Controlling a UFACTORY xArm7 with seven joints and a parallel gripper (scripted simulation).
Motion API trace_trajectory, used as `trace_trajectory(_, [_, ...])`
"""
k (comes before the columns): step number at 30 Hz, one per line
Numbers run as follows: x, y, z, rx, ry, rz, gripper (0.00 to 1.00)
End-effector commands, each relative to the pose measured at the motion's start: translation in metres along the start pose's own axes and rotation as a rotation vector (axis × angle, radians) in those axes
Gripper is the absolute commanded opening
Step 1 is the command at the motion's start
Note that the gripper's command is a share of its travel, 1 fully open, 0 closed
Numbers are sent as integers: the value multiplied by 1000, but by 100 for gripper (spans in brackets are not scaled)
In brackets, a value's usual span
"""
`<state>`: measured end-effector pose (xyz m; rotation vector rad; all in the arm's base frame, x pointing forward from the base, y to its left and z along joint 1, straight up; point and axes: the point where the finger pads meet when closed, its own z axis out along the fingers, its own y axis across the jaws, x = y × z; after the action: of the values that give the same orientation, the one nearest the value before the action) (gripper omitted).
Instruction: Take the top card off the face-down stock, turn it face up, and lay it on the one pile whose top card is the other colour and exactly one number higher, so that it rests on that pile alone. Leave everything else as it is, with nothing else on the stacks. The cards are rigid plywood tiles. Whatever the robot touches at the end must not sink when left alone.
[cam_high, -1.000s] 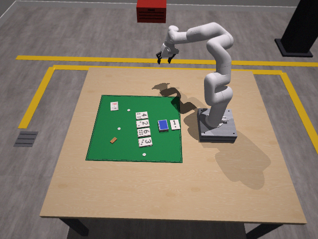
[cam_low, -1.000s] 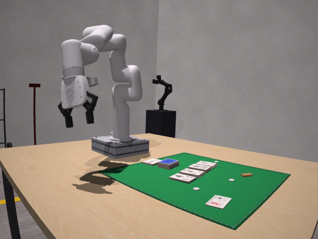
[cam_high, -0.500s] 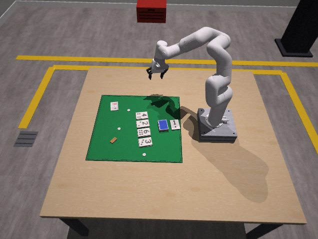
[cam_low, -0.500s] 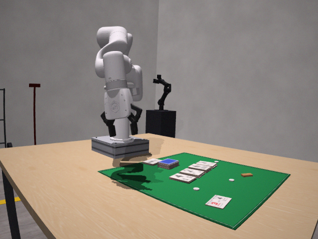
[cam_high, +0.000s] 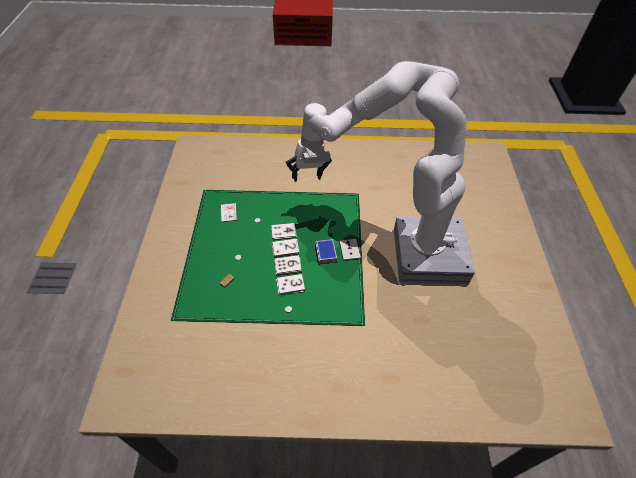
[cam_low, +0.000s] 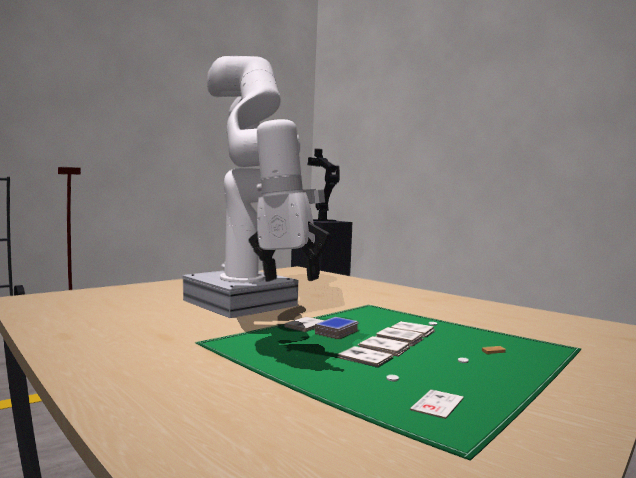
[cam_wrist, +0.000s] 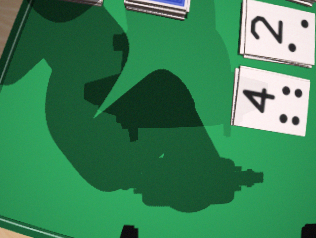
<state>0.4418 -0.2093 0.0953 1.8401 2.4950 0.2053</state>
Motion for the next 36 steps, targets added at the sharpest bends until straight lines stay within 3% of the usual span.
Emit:
trace_trajectory(1, [28,8,8,14,-4,16,100])
trace_trajectory(12, [28,8,8,14,-4,16,100])
trace_trajectory(14, [82,14,27,43,-7,44,100])
trace_trajectory(28, [82,14,27,43,-7,44,100])
trace_trajectory(30, [130,11,42,69,-15,67,100])
trace_trajectory(36, [130,11,42,69,-15,67,100])
